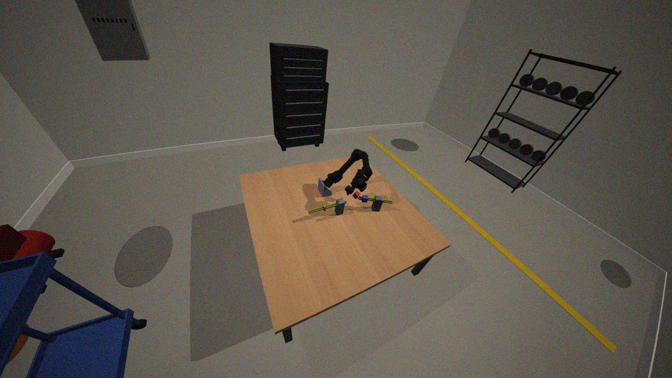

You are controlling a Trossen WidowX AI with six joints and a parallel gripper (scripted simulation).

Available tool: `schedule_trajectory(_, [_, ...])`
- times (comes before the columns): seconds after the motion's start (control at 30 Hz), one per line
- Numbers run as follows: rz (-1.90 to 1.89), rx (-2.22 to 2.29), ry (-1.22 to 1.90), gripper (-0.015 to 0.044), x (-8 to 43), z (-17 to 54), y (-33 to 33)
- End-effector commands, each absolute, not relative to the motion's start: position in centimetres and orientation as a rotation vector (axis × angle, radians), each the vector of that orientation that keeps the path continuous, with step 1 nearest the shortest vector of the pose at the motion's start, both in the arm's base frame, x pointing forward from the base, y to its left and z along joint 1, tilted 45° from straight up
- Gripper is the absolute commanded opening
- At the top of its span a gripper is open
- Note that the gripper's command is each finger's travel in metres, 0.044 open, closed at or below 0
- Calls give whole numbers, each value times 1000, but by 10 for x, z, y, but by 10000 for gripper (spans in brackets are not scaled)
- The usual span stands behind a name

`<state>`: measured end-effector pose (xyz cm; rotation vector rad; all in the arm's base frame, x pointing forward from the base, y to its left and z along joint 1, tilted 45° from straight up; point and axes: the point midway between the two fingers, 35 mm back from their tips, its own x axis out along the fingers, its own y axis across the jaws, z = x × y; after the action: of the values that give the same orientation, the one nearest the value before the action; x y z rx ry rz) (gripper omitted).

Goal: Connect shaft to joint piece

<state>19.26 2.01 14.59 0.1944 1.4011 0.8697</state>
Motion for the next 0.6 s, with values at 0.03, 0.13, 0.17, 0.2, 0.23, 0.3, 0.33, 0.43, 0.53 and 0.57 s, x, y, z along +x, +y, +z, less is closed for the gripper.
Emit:
schedule_trajectory(0.03, [869, 197, 1394, 440, 210, 153, 25])
schedule_trajectory(0.13, [870, 197, 1393, 440, 220, 157, 28])
schedule_trajectory(0.17, [870, 198, 1393, 440, 224, 158, 30])
schedule_trajectory(0.2, [871, 198, 1392, 440, 226, 159, 31])
schedule_trajectory(0.23, [871, 198, 1392, 440, 228, 160, 31])
schedule_trajectory(0.3, [871, 198, 1392, 440, 229, 160, 32])
schedule_trajectory(0.33, [871, 198, 1392, 440, 229, 159, 32])
schedule_trajectory(0.43, [871, 198, 1392, 440, 229, 156, 35])
schedule_trajectory(0.53, [871, 198, 1392, 440, 229, 152, 38])
schedule_trajectory(0.57, [871, 198, 1392, 440, 229, 151, 39])
